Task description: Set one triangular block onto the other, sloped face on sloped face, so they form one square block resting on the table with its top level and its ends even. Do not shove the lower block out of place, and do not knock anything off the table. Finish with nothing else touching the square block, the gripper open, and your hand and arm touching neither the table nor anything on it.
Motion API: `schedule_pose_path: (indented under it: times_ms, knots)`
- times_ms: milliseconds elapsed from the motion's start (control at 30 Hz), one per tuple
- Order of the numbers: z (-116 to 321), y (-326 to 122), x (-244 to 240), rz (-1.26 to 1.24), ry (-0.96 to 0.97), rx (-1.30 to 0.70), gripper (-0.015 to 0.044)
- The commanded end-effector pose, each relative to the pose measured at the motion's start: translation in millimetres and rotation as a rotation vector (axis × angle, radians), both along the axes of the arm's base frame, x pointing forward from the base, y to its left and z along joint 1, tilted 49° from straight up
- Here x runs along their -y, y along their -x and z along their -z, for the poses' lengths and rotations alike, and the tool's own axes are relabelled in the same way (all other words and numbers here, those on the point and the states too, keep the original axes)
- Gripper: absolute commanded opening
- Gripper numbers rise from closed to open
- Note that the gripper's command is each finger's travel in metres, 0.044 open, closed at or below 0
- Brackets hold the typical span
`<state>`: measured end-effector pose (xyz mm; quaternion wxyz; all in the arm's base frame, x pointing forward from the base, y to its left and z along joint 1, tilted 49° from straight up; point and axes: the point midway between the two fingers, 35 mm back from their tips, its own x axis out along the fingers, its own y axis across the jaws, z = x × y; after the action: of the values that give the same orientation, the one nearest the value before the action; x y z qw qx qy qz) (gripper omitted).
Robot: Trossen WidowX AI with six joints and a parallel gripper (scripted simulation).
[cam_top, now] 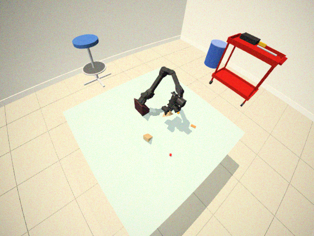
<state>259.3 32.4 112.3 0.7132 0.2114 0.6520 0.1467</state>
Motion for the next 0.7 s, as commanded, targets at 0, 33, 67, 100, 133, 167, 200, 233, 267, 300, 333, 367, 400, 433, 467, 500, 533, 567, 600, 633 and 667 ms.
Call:
schedule_pose_path:
  times_ms: [0, 33, 67, 100, 133, 167, 200, 233, 267, 300, 333, 367, 400, 433, 467, 500, 533, 567, 600, 633, 667]
  knots:
    - [-1.7, -1.8, 1.4, 0.130, -0.055, -0.083, 0.0000]
    - [-1.9, -2.0, 1.6, 0.156, -0.067, -0.102, 0.0000]
    - [-2.0, -2.2, 1.8, 0.182, -0.078, -0.120, 0.0000]
    - [-2.2, -2.4, 2.0, 0.209, -0.089, -0.139, 0.0000]
    - [-2.3, -2.6, 2.3, 0.235, -0.100, -0.158, 0.0000]
    - [-2.5, -2.8, 2.5, 0.261, -0.111, -0.177, 0.0000]
    - [-2.7, -3.0, 2.7, 0.287, -0.122, -0.196, 0.0000]
    - [-2.9, -3.3, 2.9, 0.313, -0.133, -0.215, 0.0000]
    - [-3.0, -3.5, 3.2, 0.339, -0.144, -0.235, 0.0000]
    - [-3.3, -3.8, 3.4, 0.365, -0.155, -0.254, 0.0000]
    - [-3.5, -4.0, 3.7, 0.391, -0.166, -0.274, 0.0000]
    - [-3.7, -4.3, 4.0, 0.417, -0.176, -0.294, 0.0000]
    - [-3.9, -4.6, 4.3, 0.443, -0.187, -0.314, 0.0000]
    - [-4.2, -4.9, 4.6, 0.469, -0.198, -0.334, 0.0000]
    - [-4.4, -5.2, 4.9, 0.494, -0.208, -0.354, 0.0000]
    - [-4.7, -5.5, 5.2, 0.520, -0.219, -0.375, 0.0000]
    - [-4.9, -5.9, 5.5, 0.546, -0.230, -0.395, 0.0000]
    - [-5.2, -6.2, 5.9, 0.571, -0.240, -0.416, 0.0000]
    - [-5.5, -6.5, 6.2, 0.596, -0.251, -0.437, 0.0000]
    - [-5.8, -6.9, 6.6, 0.622, -0.261, -0.458, 0.0000]
    - [-6.1, -7.3, 6.9, 0.647, -0.271, -0.479, 0.0000]
